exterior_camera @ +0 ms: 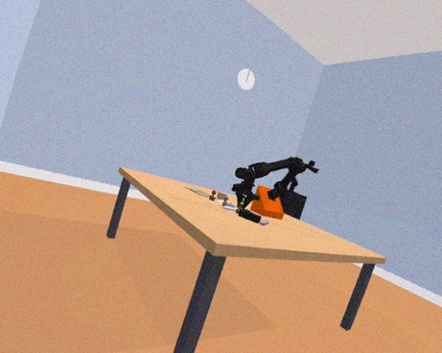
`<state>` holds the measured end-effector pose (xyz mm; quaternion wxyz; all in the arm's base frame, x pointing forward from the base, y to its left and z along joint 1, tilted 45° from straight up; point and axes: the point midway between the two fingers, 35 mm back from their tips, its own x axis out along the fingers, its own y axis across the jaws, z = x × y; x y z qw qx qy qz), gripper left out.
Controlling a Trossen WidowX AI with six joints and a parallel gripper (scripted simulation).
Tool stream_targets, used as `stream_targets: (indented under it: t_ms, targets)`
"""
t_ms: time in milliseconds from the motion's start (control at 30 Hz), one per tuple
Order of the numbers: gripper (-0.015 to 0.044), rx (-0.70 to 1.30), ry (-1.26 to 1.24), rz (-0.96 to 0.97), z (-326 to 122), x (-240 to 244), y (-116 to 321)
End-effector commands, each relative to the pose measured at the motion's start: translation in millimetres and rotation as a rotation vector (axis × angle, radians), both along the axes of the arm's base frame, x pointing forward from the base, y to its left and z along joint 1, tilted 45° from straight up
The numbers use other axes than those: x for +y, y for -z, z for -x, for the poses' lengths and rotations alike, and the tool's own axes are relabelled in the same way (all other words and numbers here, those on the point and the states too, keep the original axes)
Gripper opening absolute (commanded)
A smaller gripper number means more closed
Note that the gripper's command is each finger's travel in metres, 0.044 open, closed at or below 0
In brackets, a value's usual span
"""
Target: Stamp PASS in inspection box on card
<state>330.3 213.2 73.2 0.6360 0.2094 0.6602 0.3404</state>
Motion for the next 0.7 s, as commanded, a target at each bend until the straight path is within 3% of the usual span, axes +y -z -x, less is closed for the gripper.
stream_targets:
  t_ms: [0,200,300,633,667]
  targets:
    - [0.0210,0.005,0.002,0.006,1.8,4.2,6.6]
    - [0.0210,0.005,0.002,0.005,2.8,7.0,9.2]
    - [0.0132,0.003,-0.002,-0.001,2.7,6.7,6.5]
    - [0.0065,0.003,-0.002,-0.001,2.7,6.7,6.5]
    - [0.0039,0.003,-0.002,-0.001,2.7,6.7,6.4]
